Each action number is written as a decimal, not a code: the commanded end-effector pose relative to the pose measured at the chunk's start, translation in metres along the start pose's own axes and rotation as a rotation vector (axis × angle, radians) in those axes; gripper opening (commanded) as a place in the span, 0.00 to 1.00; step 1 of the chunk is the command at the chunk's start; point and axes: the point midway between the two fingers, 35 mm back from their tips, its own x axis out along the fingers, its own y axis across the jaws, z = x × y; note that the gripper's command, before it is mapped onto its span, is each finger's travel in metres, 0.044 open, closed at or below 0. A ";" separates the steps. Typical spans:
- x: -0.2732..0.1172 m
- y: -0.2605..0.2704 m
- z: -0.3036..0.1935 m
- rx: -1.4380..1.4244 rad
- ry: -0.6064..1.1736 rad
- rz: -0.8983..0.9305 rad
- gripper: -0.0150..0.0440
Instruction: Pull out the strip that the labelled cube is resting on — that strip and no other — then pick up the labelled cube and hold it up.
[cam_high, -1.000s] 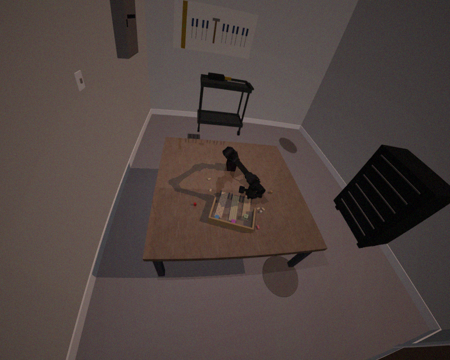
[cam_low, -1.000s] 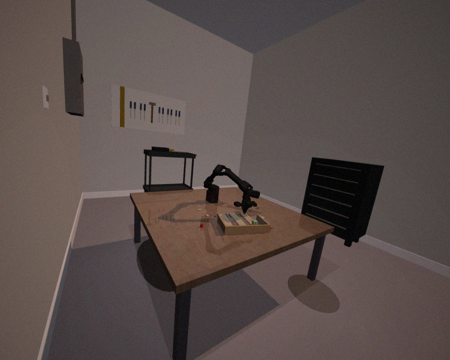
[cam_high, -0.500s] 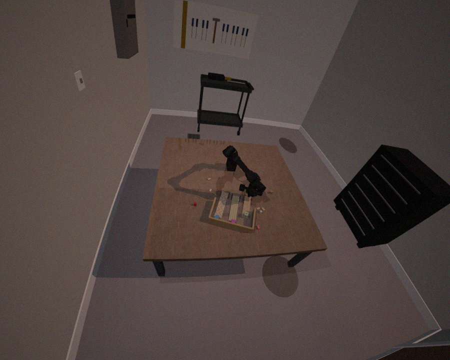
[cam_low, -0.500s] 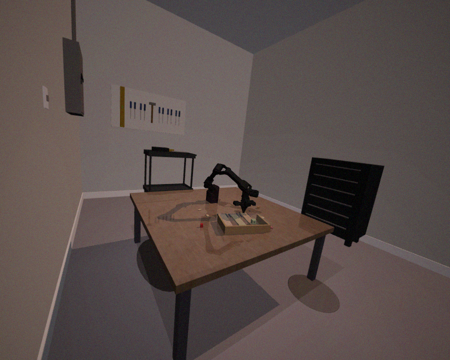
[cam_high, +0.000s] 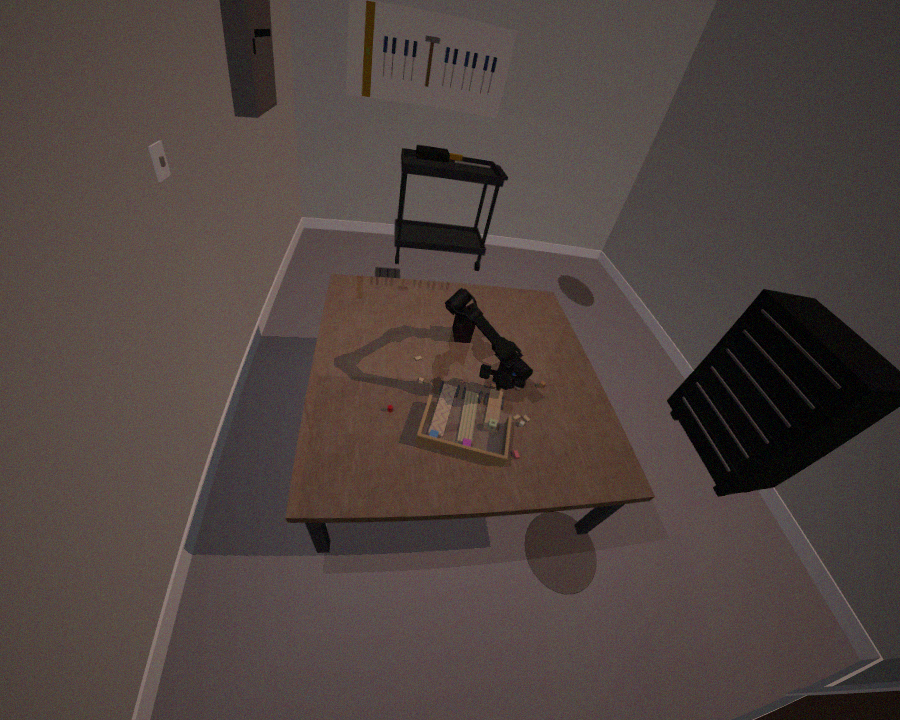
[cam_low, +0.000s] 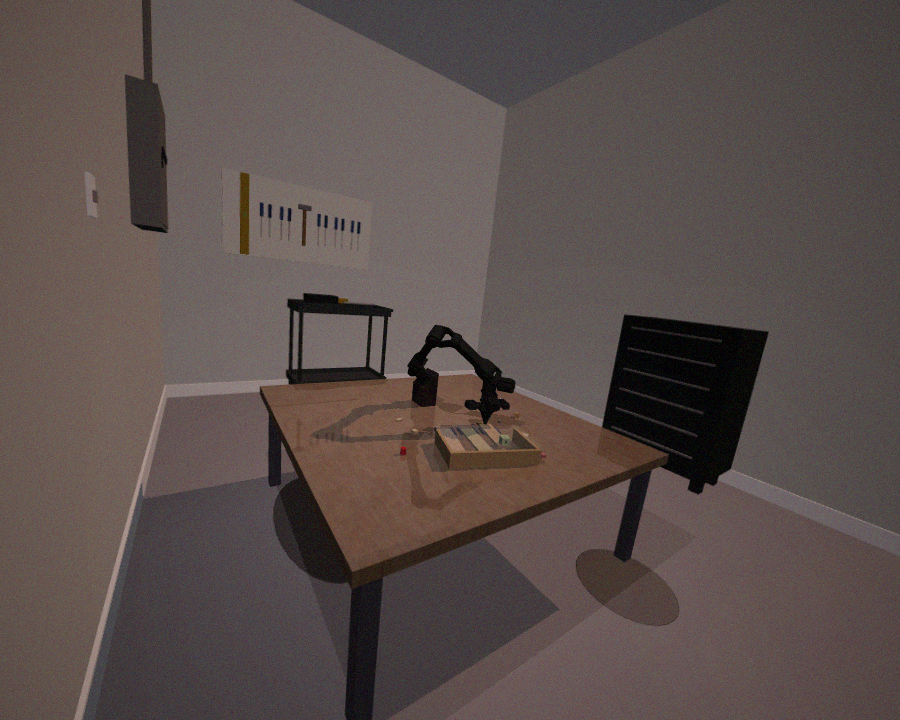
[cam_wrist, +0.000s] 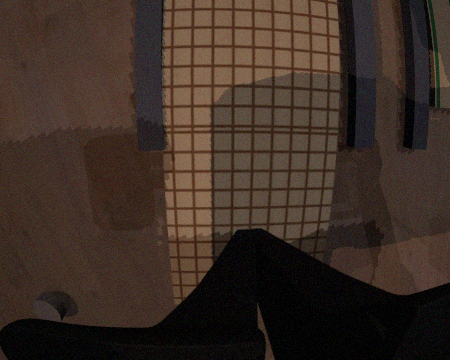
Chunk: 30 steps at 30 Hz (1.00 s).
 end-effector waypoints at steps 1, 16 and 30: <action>0.004 -0.001 -0.015 -0.010 0.029 0.002 0.25; 0.004 0.000 -0.037 -0.010 0.030 0.002 0.25; 0.003 0.001 -0.058 -0.011 0.031 0.003 0.25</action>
